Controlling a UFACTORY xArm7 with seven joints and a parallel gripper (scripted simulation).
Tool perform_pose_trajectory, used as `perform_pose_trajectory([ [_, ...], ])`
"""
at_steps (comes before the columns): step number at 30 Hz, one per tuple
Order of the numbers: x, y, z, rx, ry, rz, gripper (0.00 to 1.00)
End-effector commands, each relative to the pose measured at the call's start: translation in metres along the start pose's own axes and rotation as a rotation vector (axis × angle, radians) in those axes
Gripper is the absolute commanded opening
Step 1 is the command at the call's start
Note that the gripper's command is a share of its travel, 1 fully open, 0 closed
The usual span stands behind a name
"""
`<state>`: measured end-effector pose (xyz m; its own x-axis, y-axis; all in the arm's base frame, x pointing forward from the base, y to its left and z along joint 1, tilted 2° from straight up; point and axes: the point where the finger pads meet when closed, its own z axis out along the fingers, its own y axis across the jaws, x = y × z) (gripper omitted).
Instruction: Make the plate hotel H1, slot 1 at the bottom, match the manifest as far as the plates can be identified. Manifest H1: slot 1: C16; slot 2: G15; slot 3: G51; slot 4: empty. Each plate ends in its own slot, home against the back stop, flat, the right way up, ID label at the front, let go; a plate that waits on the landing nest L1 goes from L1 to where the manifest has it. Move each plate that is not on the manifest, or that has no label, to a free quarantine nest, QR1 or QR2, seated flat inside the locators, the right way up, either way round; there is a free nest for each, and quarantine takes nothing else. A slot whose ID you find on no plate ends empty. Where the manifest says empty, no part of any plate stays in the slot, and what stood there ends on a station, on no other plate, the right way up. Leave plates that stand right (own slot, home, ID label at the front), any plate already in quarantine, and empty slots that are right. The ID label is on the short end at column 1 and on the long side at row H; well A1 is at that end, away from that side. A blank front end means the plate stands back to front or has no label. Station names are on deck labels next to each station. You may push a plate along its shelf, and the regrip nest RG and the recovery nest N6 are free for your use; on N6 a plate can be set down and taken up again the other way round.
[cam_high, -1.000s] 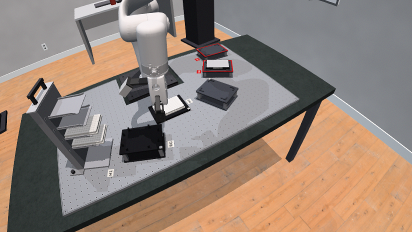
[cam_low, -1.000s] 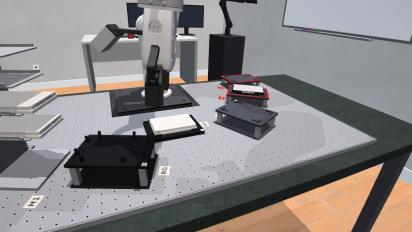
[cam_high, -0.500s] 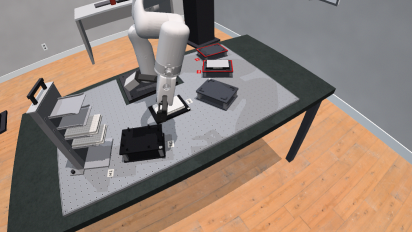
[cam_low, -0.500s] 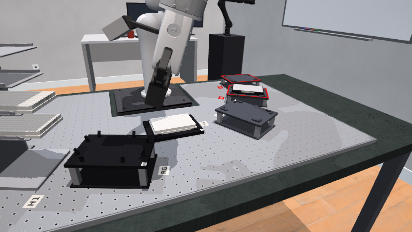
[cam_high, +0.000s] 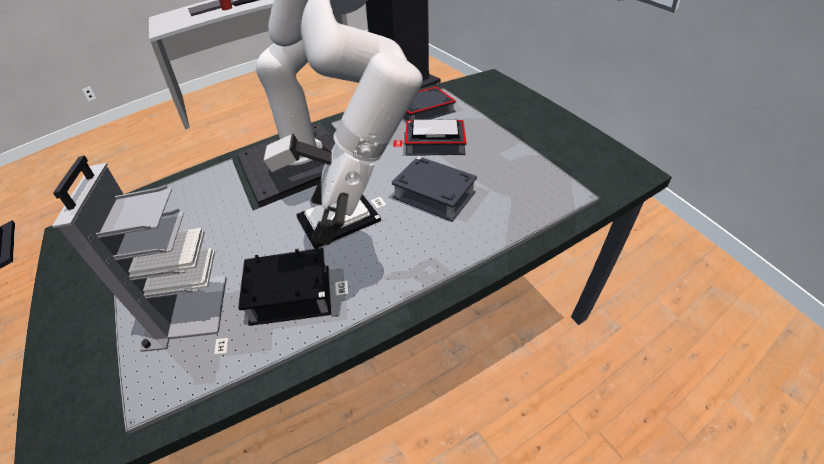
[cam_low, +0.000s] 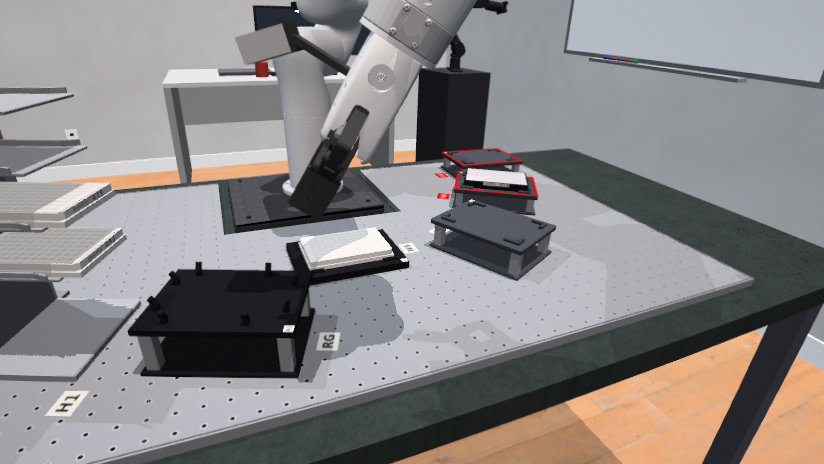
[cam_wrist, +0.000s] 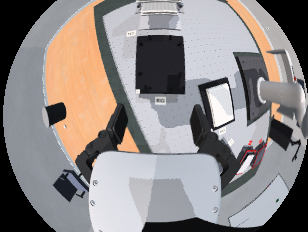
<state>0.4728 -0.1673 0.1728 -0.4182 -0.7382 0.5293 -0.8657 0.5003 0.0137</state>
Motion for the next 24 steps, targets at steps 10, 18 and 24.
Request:
perform_pose_trajectory([
  [10,0.0009,-0.001,-0.0011,0.0,0.199,0.003,1.0],
  [18,0.001,-0.0009,-0.0011,0.0,0.299,0.003,1.0],
  [24,0.001,-0.0009,-0.0011,0.0,0.399,0.003,1.0],
])
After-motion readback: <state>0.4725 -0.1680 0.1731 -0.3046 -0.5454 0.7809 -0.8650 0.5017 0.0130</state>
